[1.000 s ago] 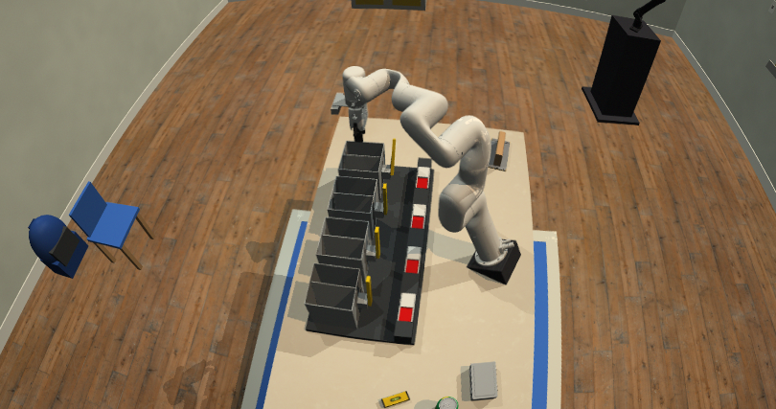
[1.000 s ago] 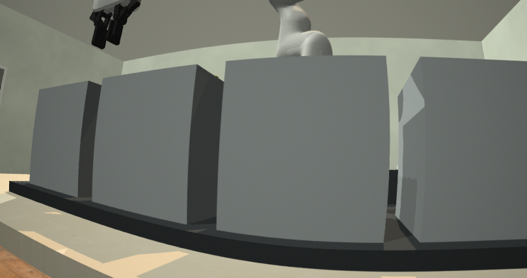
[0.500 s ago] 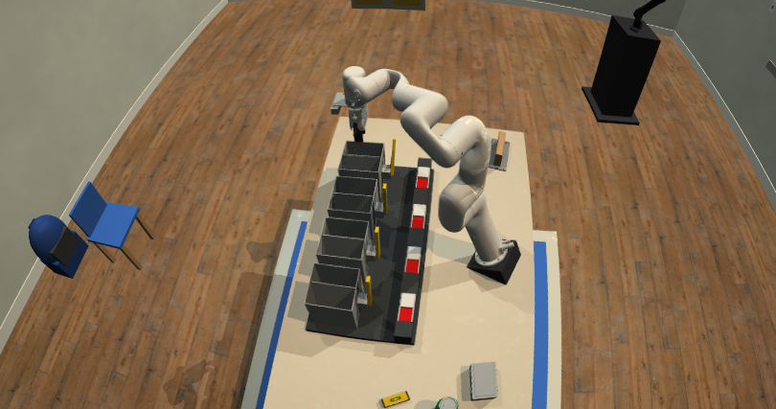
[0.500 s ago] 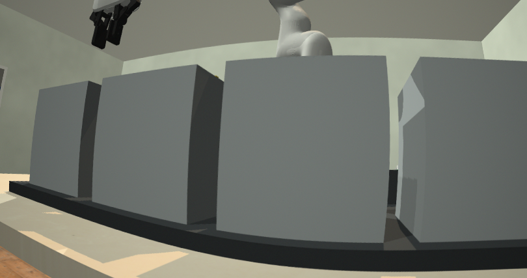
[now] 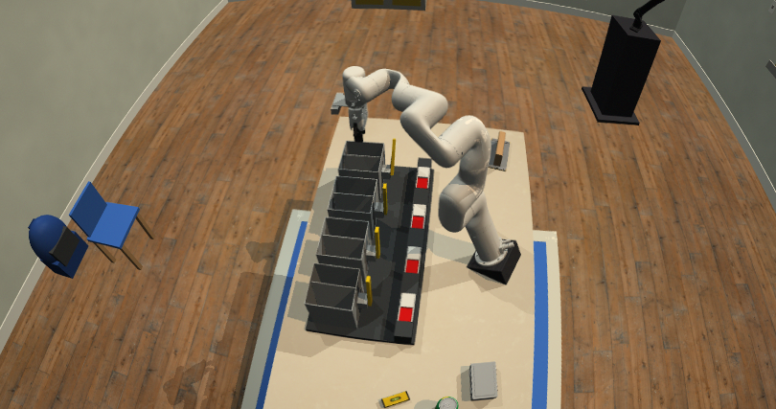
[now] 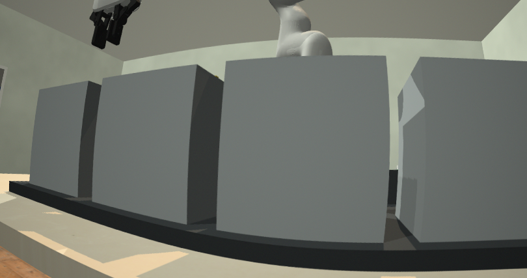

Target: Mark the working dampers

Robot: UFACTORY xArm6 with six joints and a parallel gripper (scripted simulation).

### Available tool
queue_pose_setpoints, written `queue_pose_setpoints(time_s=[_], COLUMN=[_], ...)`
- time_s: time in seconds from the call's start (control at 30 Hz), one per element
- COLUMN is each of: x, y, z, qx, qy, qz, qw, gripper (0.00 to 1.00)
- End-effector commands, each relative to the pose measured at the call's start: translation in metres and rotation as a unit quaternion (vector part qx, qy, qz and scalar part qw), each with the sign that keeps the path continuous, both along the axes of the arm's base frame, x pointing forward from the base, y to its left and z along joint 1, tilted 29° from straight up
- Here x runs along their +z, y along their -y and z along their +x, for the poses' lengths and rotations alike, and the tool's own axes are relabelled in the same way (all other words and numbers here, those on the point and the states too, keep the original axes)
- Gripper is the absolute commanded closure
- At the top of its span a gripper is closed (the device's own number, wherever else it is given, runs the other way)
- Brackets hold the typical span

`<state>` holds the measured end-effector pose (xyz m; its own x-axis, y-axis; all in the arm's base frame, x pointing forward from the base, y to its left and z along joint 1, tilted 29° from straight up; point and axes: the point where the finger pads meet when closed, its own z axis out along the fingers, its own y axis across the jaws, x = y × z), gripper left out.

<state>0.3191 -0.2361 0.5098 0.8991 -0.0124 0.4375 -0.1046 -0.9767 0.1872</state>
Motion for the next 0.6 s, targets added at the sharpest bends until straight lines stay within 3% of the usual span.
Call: queue_pose_setpoints(time_s=[0.0, 0.1, 0.5, 0.57], x=[0.002, 0.001, -0.023, -0.023], y=[0.000, -0.004, -0.124, -0.124], z=[0.000, 0.001, 0.022, 0.022], qx=[0.000, 0.000, 0.000, 0.000], qy=[0.002, 0.001, -0.009, -0.009], qz=[-0.002, -0.001, 0.003, 0.003], qw=[1.000, 1.000, 1.000, 1.000], gripper=[0.61, 0.61, 0.61, 0.61])
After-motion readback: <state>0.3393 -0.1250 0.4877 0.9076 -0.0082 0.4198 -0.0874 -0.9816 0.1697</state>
